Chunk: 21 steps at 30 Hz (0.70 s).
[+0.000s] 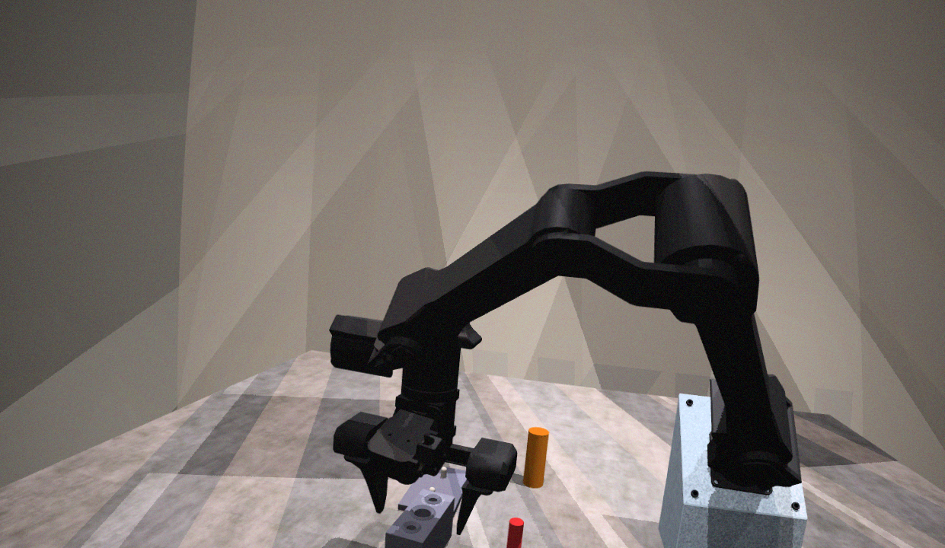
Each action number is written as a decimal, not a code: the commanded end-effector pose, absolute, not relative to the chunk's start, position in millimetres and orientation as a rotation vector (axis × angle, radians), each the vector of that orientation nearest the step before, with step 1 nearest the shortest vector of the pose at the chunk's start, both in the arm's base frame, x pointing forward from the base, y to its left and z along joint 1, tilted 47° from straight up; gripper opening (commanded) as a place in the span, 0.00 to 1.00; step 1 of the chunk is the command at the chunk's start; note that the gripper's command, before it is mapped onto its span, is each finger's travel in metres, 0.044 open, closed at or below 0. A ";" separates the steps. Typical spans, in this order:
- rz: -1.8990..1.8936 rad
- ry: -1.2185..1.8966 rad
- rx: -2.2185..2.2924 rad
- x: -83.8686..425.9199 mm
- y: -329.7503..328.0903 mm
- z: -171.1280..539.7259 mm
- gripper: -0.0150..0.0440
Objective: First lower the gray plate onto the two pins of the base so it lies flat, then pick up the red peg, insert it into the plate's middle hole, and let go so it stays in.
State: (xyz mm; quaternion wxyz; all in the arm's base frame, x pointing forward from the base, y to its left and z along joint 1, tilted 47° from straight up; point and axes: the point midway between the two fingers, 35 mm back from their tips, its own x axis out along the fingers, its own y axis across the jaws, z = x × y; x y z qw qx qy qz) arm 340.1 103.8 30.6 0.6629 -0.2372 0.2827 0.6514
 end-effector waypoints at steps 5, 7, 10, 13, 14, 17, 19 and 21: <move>1.475 0.644 -0.520 337.3 113.7 21.1 1.00; 1.475 0.643 -0.520 337.1 116.2 19.0 1.00; 1.475 0.643 -0.519 336.7 119.8 16.0 1.00; 1.475 0.642 -0.519 336.3 123.5 13.0 1.00; 1.476 0.642 -0.519 336.1 124.7 12.0 1.00; 1.476 0.642 -0.518 335.9 126.5 10.5 1.00; 1.476 0.642 -0.518 335.9 126.5 10.5 0.91; 1.476 0.642 -0.518 335.9 126.5 10.5 0.82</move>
